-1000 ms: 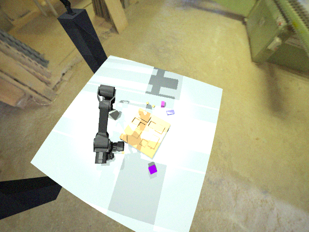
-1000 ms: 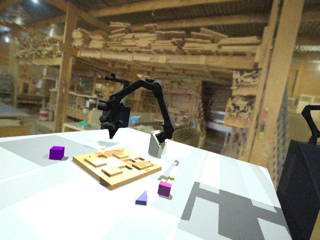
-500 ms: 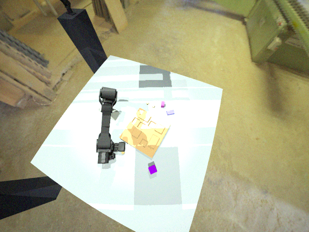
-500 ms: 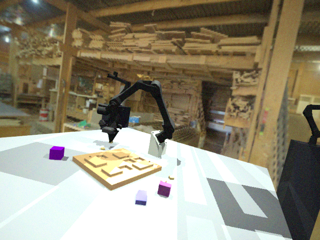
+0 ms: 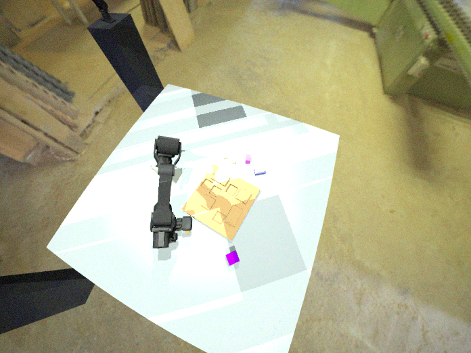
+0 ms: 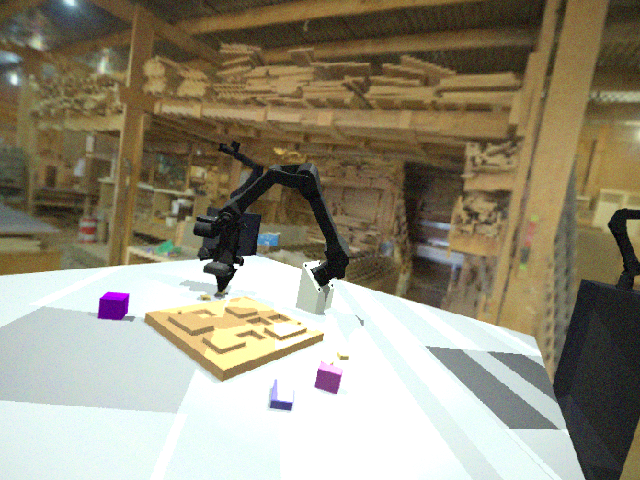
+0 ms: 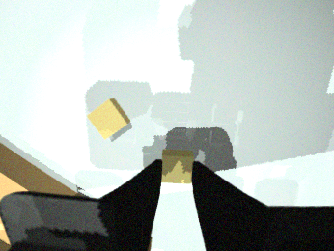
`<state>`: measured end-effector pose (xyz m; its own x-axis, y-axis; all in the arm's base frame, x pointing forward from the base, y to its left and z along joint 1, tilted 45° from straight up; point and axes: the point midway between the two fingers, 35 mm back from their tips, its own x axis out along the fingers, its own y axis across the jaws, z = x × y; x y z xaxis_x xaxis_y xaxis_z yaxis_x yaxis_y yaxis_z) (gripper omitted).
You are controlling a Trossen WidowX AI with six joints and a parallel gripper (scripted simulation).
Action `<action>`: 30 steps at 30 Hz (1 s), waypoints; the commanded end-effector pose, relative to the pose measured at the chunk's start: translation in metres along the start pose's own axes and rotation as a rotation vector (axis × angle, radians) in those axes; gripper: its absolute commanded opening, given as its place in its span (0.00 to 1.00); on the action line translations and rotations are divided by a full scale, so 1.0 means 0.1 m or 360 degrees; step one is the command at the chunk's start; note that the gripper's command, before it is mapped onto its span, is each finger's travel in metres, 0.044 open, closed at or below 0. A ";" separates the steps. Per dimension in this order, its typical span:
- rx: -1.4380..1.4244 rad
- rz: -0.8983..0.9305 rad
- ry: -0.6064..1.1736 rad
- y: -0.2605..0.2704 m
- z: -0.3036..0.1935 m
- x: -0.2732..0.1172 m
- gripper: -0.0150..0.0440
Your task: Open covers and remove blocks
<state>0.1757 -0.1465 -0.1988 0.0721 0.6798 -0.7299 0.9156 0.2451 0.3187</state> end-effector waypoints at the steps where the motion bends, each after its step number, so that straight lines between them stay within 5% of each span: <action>1: 0.0016 0.0002 0.0024 -0.01 -0.05 0.11 0.39; 11: 0.0016 0.0002 0.0024 -0.01 -0.06 0.13 0.39; 24: 0.0002 -0.0002 0.0013 -0.01 -0.03 0.10 0.97; 30: 0.0006 -0.0003 0.0013 -0.01 -0.02 -0.06 1.00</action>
<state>0.1722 -0.1383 -0.1999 0.0617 0.6954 -0.7160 0.9205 0.2376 0.3101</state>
